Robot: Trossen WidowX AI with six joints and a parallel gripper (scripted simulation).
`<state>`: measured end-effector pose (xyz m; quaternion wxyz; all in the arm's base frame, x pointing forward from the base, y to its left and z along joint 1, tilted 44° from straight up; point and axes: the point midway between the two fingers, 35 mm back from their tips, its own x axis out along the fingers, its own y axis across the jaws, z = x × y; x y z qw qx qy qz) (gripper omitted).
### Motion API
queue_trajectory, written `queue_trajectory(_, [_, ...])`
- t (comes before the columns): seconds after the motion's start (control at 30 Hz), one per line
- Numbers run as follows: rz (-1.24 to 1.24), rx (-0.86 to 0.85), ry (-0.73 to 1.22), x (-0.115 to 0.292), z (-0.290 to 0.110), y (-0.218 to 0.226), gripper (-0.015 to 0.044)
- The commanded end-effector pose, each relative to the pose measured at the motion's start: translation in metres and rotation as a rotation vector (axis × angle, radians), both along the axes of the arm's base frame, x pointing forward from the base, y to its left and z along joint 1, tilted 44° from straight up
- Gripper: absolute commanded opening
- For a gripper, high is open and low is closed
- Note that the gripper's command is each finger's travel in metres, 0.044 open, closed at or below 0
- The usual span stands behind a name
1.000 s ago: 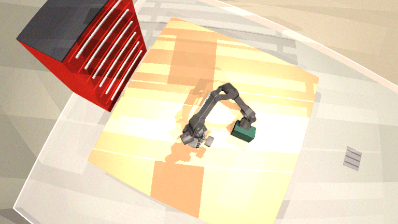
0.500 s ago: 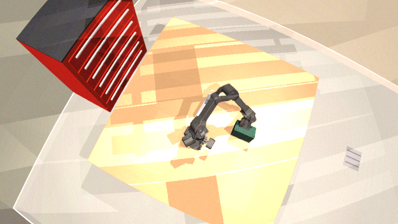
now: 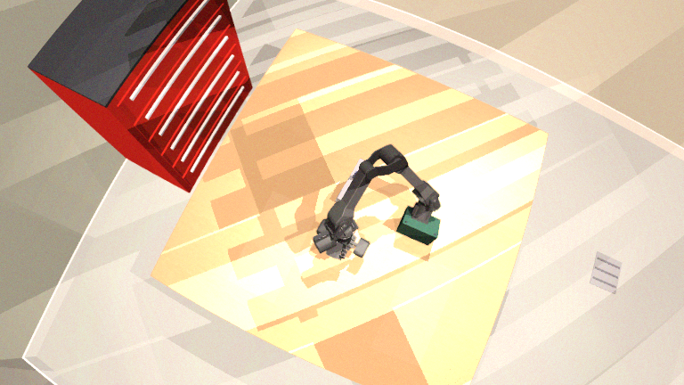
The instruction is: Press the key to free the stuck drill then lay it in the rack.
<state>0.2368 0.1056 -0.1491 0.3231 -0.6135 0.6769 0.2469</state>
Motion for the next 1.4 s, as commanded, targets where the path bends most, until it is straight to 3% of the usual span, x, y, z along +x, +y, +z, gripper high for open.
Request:
queue_trajectory(0.0, [0.009,-0.004,0.002,0.0,-0.003,-0.003,0.0])
queue_trajectory(0.77, [0.009,-0.005,0.001,-0.002,-0.017,-0.017,0.0])
queue_trajectory(1.3, [0.014,0.009,-0.006,0.0,-0.015,-0.01,0.042])
queue_trajectory(1.37, [0.012,0.004,-0.003,0.0,-0.01,-0.004,0.044])
